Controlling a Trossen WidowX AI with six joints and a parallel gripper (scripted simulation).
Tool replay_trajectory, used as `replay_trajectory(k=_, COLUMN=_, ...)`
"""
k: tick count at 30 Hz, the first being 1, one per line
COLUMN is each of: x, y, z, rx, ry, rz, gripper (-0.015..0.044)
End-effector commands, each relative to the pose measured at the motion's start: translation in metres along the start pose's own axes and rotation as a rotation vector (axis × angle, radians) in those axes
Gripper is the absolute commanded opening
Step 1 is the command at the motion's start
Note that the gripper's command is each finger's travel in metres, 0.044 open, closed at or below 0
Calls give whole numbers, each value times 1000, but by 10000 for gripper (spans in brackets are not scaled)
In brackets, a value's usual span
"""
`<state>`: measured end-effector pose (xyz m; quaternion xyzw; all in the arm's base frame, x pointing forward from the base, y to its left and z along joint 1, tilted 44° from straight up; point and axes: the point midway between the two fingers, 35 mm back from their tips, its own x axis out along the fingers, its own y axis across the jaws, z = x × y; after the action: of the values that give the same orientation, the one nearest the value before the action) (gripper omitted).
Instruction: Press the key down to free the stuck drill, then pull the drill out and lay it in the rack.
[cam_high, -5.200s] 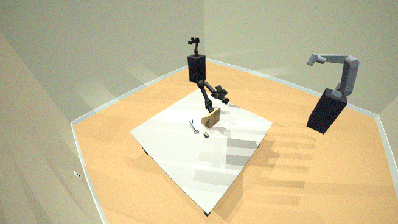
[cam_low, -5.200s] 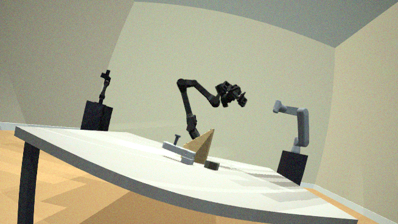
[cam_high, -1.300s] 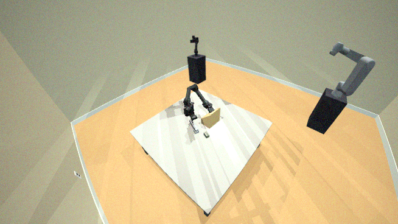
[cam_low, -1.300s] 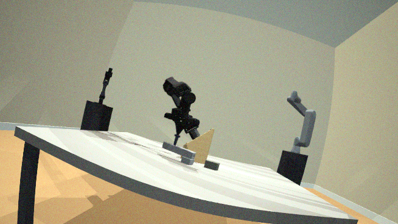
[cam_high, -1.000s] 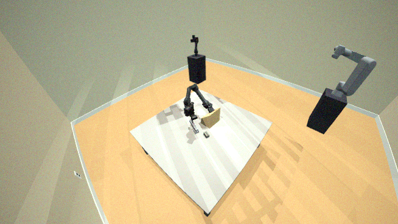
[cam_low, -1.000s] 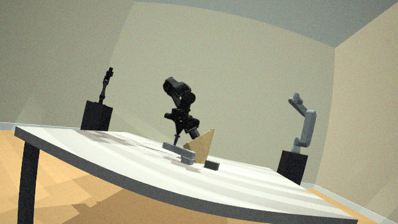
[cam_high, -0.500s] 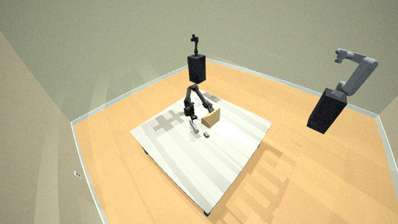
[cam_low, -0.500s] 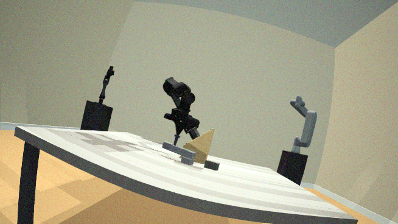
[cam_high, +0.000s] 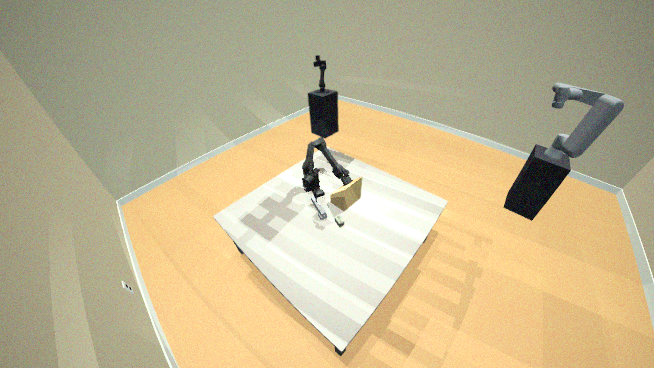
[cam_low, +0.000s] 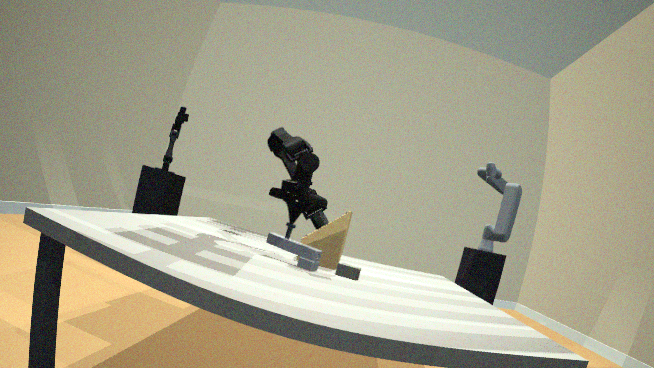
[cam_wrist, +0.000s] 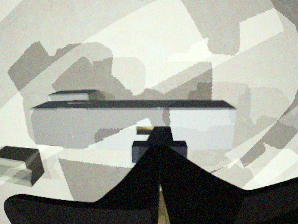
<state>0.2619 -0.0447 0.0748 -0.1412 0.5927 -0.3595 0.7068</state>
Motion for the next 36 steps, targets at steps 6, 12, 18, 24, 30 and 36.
replay_trajectory(k=6, x=23, y=-6, z=-5, rx=11, ry=45, rz=-31, gripper=26)
replay_trajectory(k=12, x=-26, y=1, z=3, rx=10, ry=47, rz=-25, gripper=184)
replay_trajectory(k=18, x=-55, y=2, z=4, rx=10, ry=47, rz=-28, gripper=341)
replay_trajectory(k=24, x=-28, y=36, z=11, rx=-328, ry=37, rz=-14, gripper=440)
replay_trajectory(k=30, x=12, y=95, z=12, rx=-920, ry=45, rz=-2, gripper=440)
replay_trajectory(k=36, x=38, y=128, z=7, rx=-1266, ry=49, rz=7, gripper=440)
